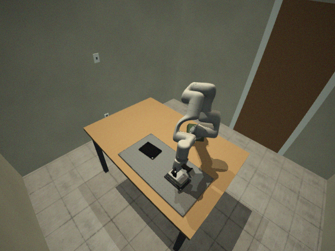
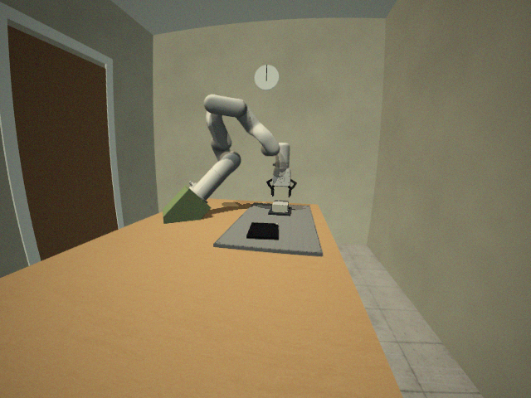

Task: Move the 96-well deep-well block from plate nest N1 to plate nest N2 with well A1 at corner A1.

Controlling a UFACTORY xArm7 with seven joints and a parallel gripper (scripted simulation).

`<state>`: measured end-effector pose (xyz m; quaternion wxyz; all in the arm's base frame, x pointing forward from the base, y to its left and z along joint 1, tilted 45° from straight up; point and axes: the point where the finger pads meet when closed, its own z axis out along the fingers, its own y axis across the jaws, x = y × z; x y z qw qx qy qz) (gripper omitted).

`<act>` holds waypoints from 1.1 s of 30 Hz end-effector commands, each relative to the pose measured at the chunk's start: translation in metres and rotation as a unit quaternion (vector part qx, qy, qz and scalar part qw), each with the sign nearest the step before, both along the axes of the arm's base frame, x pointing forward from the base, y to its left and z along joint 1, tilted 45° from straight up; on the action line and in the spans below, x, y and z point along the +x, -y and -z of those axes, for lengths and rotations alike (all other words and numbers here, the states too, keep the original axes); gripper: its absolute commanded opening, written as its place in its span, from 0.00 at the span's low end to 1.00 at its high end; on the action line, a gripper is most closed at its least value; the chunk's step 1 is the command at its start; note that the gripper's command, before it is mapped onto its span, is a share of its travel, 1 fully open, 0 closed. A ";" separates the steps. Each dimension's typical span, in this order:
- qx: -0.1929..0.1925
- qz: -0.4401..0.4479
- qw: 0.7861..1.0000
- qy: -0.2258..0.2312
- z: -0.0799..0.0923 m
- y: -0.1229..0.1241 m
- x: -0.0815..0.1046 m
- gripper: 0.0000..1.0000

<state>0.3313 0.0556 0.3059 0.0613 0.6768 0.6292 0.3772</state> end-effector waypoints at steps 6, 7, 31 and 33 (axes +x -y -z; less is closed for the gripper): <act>0.000 0.001 1.000 0.002 0.008 -0.005 0.009 1.00; 0.000 0.001 1.000 0.002 0.009 -0.006 0.010 1.00; 0.000 0.001 1.000 0.001 0.032 -0.018 0.029 1.00; 0.000 0.001 1.000 0.001 0.032 -0.018 0.029 1.00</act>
